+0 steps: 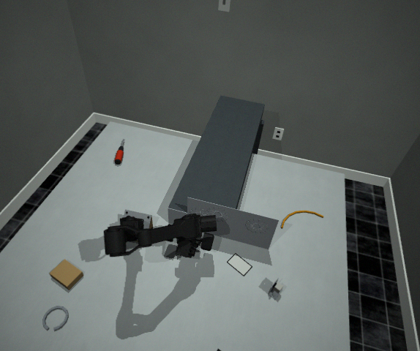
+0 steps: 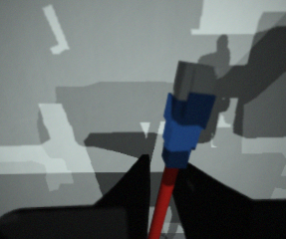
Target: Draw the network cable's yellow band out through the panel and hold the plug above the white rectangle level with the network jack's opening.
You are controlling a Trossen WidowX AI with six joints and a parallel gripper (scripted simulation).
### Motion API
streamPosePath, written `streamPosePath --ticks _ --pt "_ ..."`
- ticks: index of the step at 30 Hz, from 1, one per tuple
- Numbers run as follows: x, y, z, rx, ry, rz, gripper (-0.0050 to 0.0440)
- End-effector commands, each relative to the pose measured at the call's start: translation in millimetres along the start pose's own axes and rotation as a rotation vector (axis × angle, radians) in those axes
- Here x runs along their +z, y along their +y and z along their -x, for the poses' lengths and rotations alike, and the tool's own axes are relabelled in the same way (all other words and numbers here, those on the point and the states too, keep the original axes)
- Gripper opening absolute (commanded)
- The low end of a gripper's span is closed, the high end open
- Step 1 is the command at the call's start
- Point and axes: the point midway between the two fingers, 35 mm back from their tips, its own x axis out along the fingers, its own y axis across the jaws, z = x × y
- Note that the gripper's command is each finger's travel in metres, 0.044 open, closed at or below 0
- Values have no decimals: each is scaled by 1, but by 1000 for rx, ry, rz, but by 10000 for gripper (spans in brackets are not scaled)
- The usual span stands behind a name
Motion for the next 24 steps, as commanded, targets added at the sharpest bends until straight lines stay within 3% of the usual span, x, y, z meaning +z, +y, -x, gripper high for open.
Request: streamPosePath --ticks 1,7,24 --pt "1 3 2 10 1 -6 31" --pt "1 3 2 10 1 -6 0" --pt "-2 17 13 11 2 -7 -3"
